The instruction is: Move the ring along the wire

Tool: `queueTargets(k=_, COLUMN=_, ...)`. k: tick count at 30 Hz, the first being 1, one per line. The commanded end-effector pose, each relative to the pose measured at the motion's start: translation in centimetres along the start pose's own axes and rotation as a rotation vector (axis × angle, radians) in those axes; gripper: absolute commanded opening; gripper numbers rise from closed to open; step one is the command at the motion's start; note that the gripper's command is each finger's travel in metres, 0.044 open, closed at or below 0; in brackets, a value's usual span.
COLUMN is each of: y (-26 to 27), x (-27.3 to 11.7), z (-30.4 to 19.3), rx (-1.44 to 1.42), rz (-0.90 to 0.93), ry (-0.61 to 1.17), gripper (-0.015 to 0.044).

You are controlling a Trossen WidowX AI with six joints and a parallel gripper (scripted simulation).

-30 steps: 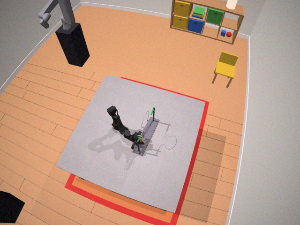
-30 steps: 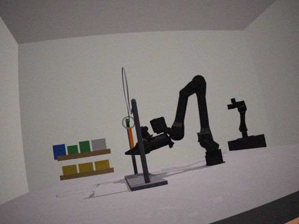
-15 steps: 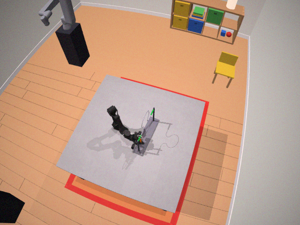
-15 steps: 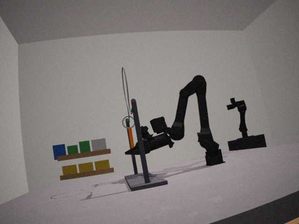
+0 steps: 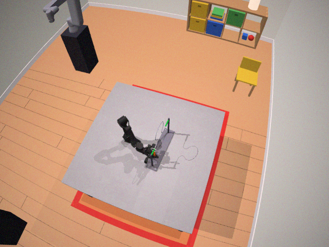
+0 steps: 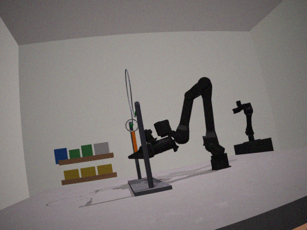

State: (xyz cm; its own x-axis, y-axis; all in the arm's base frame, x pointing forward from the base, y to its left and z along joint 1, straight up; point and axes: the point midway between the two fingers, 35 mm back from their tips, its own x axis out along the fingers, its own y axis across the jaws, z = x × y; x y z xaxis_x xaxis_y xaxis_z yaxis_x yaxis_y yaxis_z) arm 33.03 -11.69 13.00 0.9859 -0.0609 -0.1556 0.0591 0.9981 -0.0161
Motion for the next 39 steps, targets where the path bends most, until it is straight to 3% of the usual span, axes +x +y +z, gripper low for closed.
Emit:
queueTargets(k=1, y=0.4, x=-0.1, z=0.1, rx=0.005, rz=-0.002, ry=0.0, gripper=-0.015)
queueTargets(k=39, y=5.7, x=0.0, z=0.3, rx=0.126, rz=0.026, ry=0.005, gripper=-0.015)
